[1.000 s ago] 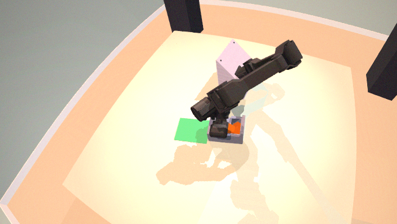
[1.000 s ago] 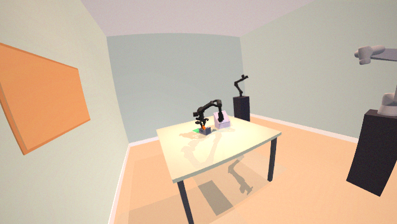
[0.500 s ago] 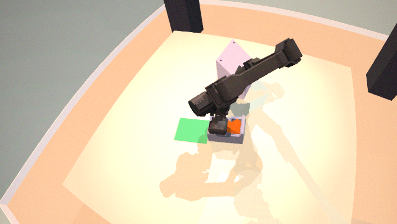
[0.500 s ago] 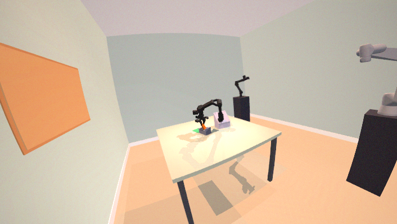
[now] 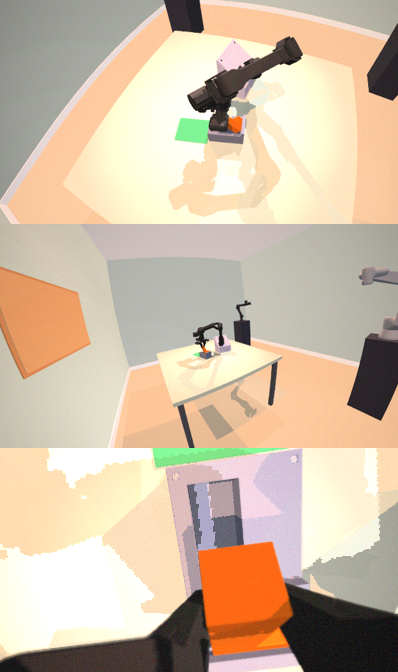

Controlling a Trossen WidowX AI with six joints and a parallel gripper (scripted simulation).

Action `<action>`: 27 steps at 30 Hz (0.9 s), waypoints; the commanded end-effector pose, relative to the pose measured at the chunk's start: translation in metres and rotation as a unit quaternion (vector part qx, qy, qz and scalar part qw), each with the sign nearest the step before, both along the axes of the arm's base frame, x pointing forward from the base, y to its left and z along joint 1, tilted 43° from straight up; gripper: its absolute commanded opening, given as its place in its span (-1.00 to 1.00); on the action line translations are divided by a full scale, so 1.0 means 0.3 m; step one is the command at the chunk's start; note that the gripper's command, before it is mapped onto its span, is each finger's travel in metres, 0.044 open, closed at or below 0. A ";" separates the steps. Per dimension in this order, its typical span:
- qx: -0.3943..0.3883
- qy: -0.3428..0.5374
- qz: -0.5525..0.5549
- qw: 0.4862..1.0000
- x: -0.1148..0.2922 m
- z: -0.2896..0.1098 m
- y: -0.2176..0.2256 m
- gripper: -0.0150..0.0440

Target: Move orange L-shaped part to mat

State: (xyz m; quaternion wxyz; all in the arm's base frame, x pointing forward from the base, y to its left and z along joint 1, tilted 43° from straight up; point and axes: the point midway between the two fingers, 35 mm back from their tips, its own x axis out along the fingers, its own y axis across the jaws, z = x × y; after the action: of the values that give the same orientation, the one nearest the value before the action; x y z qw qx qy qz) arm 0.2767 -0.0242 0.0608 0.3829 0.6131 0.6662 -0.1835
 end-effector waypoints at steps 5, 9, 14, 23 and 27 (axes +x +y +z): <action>-0.003 -0.003 0.001 1.000 0.000 0.031 -0.031 -0.49; -0.003 -0.003 0.001 1.000 -0.001 0.046 -0.045 -0.49; -0.003 -0.003 0.001 1.000 -0.002 0.051 -0.049 -0.49; -0.003 -0.003 0.001 1.000 0.003 0.044 -0.076 -0.49; -0.004 -0.003 0.001 1.000 0.016 0.006 -0.112 -0.49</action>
State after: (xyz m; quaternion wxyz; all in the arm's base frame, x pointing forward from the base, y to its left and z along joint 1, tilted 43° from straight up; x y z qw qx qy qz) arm 0.2797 -0.0501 0.0708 0.3880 0.6124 0.6642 -0.1820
